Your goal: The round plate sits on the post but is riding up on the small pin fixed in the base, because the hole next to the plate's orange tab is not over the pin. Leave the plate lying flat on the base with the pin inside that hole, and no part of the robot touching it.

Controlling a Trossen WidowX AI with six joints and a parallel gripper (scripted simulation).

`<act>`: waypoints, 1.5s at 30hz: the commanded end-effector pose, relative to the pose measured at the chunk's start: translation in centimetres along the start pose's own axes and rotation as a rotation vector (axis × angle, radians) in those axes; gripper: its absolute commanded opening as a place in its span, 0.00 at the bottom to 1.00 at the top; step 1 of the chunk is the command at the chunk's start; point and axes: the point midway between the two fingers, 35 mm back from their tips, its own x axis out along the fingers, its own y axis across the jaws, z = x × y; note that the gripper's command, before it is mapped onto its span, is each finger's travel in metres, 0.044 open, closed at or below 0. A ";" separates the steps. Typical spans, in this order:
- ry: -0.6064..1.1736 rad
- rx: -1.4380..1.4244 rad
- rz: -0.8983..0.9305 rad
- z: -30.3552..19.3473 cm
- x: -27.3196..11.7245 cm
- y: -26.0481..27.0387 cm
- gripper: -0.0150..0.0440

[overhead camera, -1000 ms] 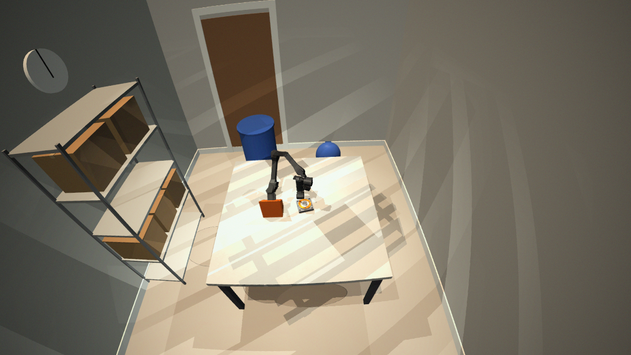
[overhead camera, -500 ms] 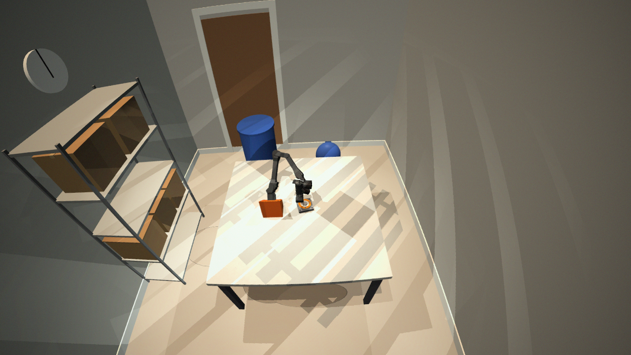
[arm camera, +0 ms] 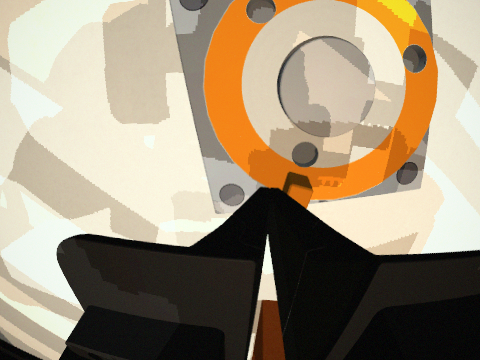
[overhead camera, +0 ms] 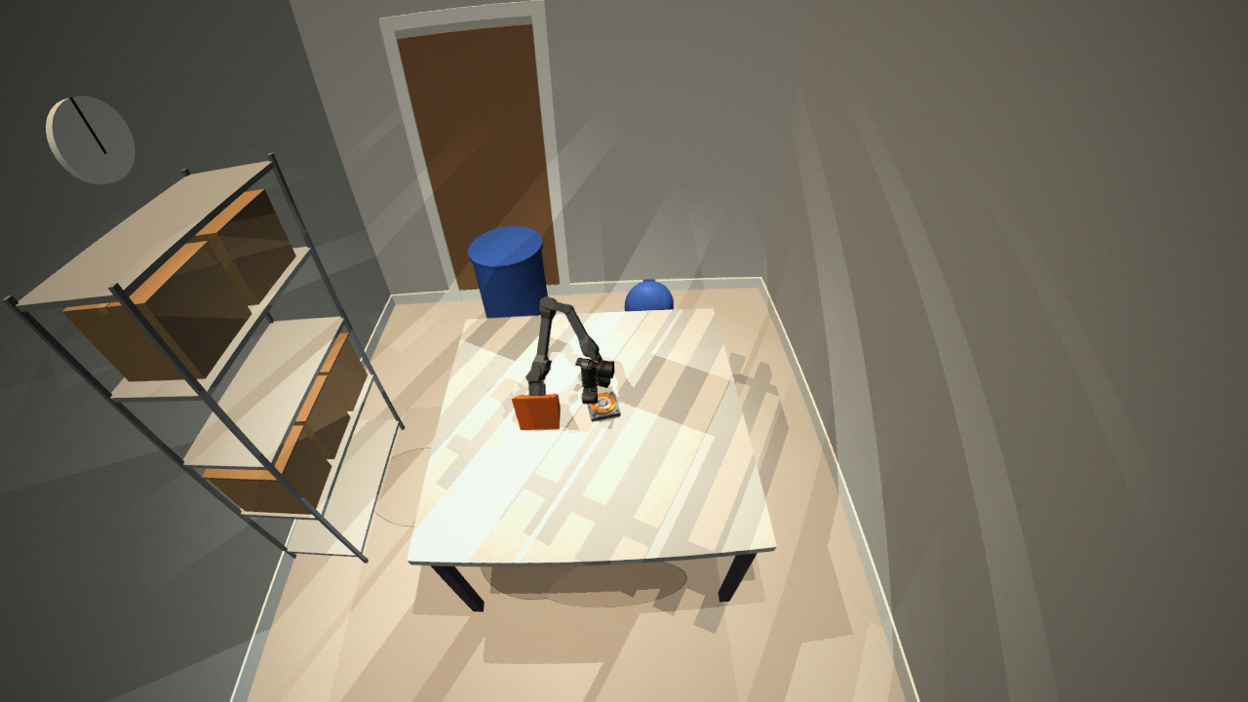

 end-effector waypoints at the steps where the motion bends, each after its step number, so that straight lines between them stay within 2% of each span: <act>1: 0.003 0.000 -0.006 -0.3 0.0 -0.6 0.25; 24: 0.003 0.000 -0.007 -0.4 0.0 -1.9 0.25; 36: 0.003 0.000 -0.009 -0.4 -4.8 -1.9 0.25; 45: 0.000 0.005 -0.006 -0.3 -4.1 -1.9 0.25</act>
